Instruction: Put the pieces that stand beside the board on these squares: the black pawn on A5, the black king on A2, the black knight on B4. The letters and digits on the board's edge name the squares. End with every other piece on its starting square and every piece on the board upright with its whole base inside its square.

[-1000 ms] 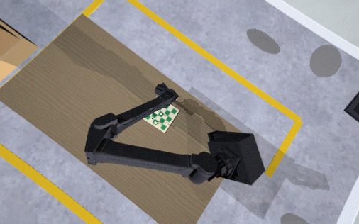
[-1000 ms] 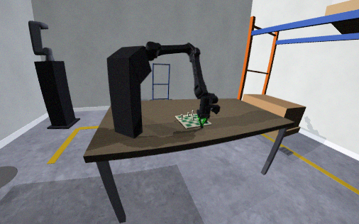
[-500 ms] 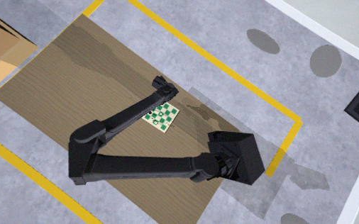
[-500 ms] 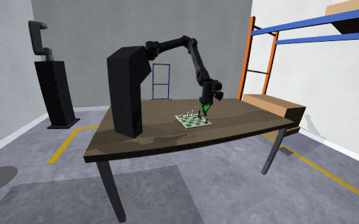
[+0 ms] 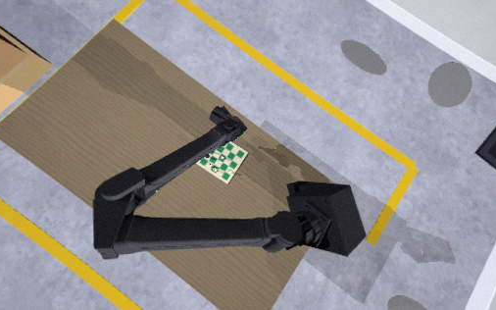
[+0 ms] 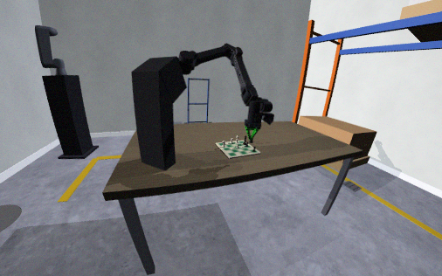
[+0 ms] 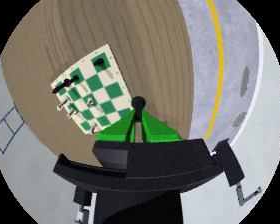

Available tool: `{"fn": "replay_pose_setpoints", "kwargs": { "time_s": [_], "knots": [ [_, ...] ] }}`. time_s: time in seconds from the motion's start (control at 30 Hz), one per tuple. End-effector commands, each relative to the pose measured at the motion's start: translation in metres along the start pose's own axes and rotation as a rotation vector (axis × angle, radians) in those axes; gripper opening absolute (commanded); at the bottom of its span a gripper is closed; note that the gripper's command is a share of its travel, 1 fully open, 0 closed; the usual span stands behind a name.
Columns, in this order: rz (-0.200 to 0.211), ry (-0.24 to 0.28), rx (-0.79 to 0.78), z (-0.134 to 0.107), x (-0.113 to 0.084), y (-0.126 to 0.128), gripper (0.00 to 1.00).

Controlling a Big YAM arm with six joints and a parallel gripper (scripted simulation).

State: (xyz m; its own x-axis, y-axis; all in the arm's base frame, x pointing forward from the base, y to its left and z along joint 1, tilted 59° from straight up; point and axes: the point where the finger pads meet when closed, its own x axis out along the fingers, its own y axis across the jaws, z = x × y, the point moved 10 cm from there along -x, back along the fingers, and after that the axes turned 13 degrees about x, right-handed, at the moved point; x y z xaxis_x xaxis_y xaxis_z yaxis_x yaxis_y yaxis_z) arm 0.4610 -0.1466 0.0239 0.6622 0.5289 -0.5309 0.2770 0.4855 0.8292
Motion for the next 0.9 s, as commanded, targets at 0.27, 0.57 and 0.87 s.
{"fn": "replay_pose_setpoints", "kwargs": {
  "time_s": [0.27,0.57,0.87],
  "knots": [
    [0.026,-0.002,0.428,-0.022,-0.009,0.114,0.0],
    [0.009,0.0,0.472,-0.021,-0.007,0.1,0.0],
    [0.015,0.007,0.454,-0.021,0.0,0.108,0.0]
  ]
}}
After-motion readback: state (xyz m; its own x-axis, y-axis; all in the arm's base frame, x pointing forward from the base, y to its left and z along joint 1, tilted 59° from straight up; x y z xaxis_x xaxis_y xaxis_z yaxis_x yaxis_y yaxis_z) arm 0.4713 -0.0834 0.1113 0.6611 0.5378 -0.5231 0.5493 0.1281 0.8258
